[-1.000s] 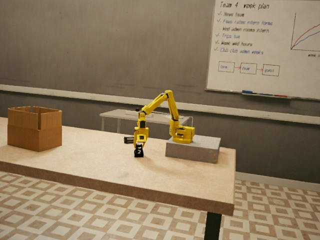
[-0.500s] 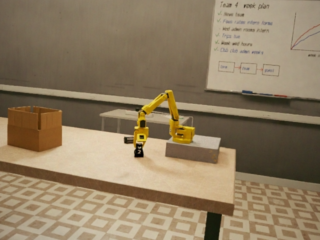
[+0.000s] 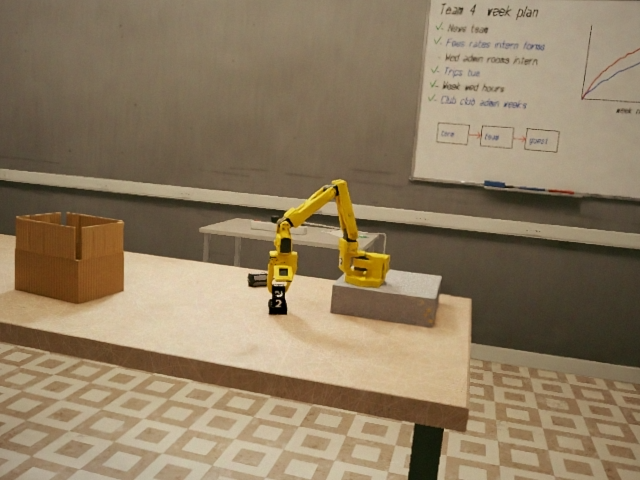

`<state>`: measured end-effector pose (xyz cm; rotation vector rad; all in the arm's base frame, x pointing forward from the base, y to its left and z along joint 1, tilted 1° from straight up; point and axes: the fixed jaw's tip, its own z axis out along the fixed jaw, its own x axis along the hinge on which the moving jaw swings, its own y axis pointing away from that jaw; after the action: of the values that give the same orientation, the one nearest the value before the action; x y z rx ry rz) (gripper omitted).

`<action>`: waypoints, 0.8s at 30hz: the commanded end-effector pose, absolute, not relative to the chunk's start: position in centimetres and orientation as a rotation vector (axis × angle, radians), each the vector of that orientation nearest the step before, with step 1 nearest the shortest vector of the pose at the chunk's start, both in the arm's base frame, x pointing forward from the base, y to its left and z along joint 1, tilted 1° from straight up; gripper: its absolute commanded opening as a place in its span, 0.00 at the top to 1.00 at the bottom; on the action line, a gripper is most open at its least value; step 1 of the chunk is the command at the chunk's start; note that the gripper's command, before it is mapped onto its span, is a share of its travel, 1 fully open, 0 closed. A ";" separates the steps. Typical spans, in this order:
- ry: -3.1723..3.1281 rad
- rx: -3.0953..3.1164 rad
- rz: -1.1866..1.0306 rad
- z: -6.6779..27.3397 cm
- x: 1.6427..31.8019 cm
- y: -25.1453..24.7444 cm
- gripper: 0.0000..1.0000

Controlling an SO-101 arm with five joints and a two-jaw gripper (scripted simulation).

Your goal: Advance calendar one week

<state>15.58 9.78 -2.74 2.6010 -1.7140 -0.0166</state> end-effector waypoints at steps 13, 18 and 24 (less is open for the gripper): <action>-1.734 2.610 -0.006 0.0 15.7 9.7 1.00; -1.734 2.610 -0.006 0.4 15.6 9.6 1.00; -1.734 2.610 -0.006 0.4 15.6 9.6 1.00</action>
<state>15.35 9.57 -0.01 2.5994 -1.7181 -0.0160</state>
